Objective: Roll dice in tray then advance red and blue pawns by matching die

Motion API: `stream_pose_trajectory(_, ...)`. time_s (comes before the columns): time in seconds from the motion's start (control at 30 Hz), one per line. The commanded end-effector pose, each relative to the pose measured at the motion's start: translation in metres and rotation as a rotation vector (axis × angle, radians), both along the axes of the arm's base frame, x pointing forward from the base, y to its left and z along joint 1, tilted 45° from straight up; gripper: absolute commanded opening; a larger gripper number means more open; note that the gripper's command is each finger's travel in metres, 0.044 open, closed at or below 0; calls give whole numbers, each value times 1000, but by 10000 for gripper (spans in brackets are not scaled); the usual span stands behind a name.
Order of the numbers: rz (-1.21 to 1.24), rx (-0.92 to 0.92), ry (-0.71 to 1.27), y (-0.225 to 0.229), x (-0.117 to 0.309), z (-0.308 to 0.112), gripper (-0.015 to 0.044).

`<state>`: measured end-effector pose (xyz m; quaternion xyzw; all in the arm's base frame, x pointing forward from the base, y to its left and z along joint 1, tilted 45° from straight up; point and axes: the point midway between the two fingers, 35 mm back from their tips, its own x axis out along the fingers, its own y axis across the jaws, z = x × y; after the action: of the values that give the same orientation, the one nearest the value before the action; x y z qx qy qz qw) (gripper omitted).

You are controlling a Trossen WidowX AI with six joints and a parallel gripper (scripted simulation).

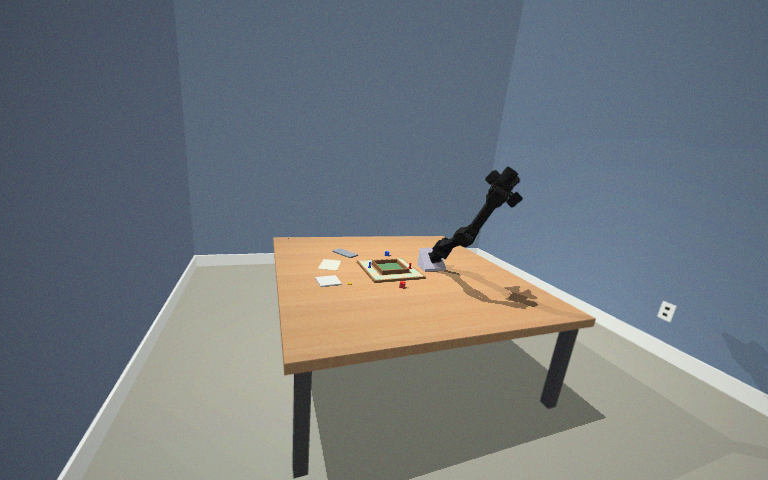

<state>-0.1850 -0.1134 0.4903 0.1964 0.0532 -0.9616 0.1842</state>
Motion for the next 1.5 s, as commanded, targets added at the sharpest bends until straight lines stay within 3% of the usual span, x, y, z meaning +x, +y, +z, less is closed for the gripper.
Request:
stream_pose_trajectory(0.0, 9, 0, -4, -2, 0, -1, 374)
stream_pose_trajectory(0.13, 196, 6, -82, -51, 15, -21, 275)
stream_pose_trajectory(0.47, 736, 86, -338, -160, 122, -85, 275)
stream_pose_trajectory(0.73, 1126, 226, -548, -185, 247, -136, 275)
stream_pose_trajectory(1.07, 1528, 515, -788, -131, 397, -196, 275)
stream_pose_trajectory(1.27, 1710, 774, -923, -58, 466, -232, 275)
stream_pose_trajectory(1.47, 1798, 1058, -990, 27, 504, -267, 275)
